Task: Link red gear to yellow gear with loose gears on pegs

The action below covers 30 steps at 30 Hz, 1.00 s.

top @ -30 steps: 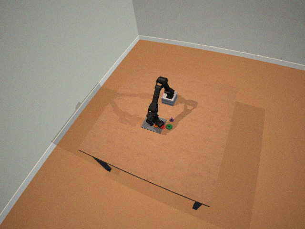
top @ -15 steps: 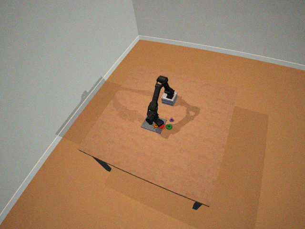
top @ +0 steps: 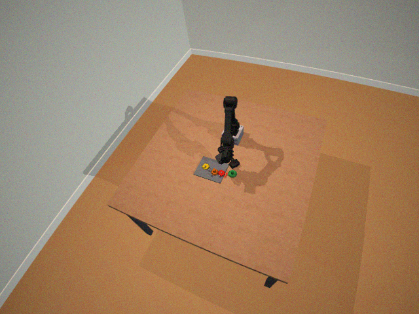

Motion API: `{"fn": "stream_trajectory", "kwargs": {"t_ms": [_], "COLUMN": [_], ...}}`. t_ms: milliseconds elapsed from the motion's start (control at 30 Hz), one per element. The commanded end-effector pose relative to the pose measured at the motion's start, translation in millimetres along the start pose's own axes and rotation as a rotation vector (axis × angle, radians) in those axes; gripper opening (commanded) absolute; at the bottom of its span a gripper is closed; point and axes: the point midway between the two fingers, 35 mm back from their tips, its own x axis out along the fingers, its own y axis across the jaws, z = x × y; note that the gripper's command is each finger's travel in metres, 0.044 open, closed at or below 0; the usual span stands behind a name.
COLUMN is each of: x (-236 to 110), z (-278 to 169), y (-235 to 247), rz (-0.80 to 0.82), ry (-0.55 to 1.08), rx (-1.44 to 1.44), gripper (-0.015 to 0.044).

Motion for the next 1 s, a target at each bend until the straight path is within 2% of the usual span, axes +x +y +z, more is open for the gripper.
{"fn": "stream_trajectory", "kwargs": {"t_ms": [0, 233, 467, 967], "x": [1.9, 2.1, 24.1, 43.9], "z": [-56.2, -58.1, -58.0, -57.6], "y": [-2.5, -2.4, -2.3, -1.7], "rz": [0.006, 0.006, 0.006, 0.006], "ry": [-0.001, -0.001, -0.001, -0.001], "rx": [0.086, 0.09, 0.09, 0.09], "gripper": [0.044, 0.044, 0.044, 0.044]}}
